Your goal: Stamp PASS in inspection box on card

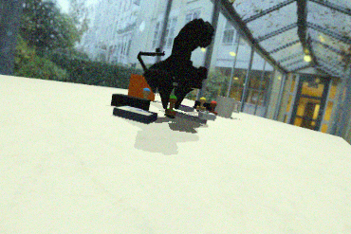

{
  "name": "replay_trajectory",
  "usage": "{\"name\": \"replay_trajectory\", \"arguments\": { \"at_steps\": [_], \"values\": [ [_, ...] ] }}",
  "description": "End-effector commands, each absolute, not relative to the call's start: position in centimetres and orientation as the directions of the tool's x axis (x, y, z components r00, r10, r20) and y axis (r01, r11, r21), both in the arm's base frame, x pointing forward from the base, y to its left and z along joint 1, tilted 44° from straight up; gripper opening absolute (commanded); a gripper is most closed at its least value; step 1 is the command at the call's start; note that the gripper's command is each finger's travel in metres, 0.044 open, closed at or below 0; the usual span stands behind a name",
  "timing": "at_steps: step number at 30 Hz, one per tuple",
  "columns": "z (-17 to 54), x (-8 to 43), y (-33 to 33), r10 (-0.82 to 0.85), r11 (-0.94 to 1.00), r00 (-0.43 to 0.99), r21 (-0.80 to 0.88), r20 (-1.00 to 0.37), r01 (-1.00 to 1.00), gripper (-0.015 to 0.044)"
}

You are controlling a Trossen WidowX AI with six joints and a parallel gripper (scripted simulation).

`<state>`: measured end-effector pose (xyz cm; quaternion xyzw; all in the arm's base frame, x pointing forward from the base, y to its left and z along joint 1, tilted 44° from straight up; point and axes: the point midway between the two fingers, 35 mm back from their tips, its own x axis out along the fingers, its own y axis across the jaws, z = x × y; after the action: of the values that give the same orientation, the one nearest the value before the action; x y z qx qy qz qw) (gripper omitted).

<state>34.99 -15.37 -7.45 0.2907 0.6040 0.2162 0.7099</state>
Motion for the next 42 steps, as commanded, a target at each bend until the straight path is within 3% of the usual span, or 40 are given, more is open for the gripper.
{"name": "replay_trajectory", "arguments": {
  "at_steps": [1,4,13,15,42],
  "values": [
    [-7.45,34.99,-15.37,0.658,0.738,0.177,0.674,-0.732,0.044,0.0185],
    [-7.45,34.99,-15.37,0.658,0.738,0.177,0.674,-0.732,0.044,0.0107],
    [-7.45,34.99,-15.37,0.658,0.738,0.177,0.674,-0.732,0.044,0.0047],
    [-7.43,34.99,-15.39,0.658,0.738,0.177,0.674,-0.732,0.044,0.0000],
    [-6.53,34.84,-16.33,0.657,0.739,0.177,0.673,-0.733,0.045,0.0000]
  ]
}}
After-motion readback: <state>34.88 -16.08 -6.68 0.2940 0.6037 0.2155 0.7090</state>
